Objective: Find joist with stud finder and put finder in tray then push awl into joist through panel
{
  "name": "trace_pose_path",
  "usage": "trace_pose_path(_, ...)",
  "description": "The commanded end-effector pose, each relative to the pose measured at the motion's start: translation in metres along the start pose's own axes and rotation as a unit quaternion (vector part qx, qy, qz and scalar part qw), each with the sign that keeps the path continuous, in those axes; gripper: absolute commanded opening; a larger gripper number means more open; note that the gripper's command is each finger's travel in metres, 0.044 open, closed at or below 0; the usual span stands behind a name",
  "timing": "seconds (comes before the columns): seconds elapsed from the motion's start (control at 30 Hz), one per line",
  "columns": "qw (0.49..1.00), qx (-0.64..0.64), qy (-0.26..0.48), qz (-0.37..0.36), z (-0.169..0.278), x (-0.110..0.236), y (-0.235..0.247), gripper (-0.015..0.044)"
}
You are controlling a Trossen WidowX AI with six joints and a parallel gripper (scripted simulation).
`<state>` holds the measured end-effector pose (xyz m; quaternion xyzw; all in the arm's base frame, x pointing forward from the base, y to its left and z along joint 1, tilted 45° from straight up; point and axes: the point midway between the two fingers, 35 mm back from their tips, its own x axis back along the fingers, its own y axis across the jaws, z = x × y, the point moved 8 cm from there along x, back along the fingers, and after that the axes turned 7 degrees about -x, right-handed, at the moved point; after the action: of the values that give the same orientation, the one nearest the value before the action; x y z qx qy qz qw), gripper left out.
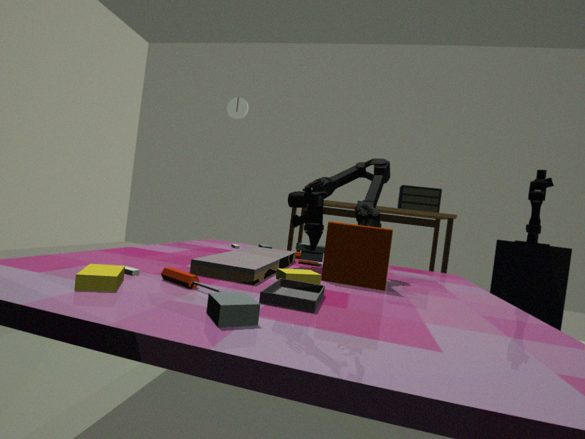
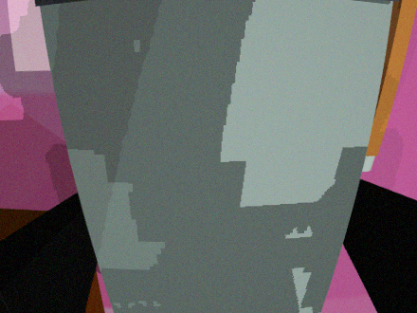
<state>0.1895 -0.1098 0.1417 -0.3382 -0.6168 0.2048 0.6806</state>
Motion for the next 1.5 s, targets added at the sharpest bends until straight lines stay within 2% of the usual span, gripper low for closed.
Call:
trace_pose_path(0.0,1.000,0.000,0.000,0.001,0.000,0.001,0.007,0.0000)
trace_pose_path(0.27,1.000,0.001,0.000,0.001,0.005,0.002,0.037,0.0000)
trace_pose_path(1.47,0.993,0.010,0.019,-0.116,-0.001,-0.002,0.009,0.0000)
